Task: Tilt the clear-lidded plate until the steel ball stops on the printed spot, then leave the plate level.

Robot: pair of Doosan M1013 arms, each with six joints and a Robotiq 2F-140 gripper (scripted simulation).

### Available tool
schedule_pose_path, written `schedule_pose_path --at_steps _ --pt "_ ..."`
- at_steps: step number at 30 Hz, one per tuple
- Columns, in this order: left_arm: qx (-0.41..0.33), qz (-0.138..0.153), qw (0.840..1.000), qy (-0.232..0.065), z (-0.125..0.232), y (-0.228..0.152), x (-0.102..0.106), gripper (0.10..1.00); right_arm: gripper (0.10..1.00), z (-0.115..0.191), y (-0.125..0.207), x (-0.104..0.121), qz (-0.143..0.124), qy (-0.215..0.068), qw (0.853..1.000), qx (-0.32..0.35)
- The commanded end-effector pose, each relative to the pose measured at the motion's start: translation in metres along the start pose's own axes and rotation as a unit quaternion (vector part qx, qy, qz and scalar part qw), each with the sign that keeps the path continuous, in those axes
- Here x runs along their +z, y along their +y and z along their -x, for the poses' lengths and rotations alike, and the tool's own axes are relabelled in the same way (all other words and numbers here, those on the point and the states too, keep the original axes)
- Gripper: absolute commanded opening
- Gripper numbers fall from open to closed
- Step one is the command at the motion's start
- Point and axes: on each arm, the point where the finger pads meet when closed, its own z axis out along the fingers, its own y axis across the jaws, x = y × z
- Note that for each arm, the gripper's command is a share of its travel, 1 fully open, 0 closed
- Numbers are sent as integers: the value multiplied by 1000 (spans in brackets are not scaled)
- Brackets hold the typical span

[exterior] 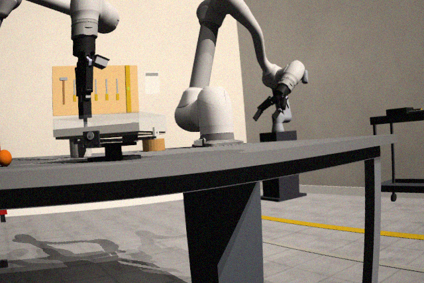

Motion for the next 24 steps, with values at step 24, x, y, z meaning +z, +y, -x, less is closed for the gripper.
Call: schedule_pose_path --at_steps 24 --pt "1 4 1000 1 2 -1 2 1000 99 0 -1 -2 -1 2 1000 0"
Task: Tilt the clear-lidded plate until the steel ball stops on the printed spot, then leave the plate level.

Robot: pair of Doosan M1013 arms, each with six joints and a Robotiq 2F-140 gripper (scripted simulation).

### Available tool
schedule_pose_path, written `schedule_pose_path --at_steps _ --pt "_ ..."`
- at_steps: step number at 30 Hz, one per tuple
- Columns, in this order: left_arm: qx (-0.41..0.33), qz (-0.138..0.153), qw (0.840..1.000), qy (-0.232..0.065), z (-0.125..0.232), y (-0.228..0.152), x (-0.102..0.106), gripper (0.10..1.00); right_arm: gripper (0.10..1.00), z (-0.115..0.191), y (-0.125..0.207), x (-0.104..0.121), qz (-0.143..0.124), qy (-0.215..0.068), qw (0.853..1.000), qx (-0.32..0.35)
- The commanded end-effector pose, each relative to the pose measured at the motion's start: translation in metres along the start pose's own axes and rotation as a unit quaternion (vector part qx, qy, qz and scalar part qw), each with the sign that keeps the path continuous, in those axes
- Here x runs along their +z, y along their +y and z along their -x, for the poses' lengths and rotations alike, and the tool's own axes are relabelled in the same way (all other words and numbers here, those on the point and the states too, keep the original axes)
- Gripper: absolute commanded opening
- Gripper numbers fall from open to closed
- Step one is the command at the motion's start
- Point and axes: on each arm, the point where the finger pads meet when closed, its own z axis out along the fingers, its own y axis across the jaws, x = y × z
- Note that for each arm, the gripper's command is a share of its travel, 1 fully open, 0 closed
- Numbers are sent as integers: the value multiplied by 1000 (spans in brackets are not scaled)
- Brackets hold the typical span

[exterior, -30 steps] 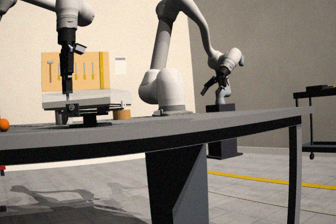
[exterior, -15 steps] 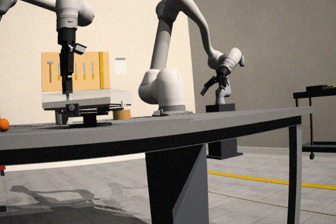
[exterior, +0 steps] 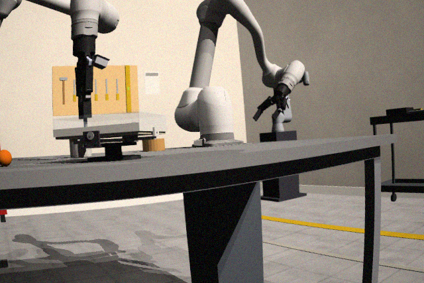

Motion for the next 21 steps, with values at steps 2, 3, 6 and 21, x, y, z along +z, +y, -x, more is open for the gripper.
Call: schedule_pose_path --at_steps 2,3,6,21 --pt "1 4 1000 1 2 -1 2 1000 99 0 -1 -2 -1 2 1000 0" --pt "1 4 1000 1 2 -1 2 1000 99 0 -1 -2 -1 2 1000 0" --pt "1 4 1000 1 2 -1 2 1000 99 0 -1 -2 -1 2 1000 0" --pt "1 4 1000 1 2 -1 2 1000 99 3 0 -2 -1 2 1000 0"
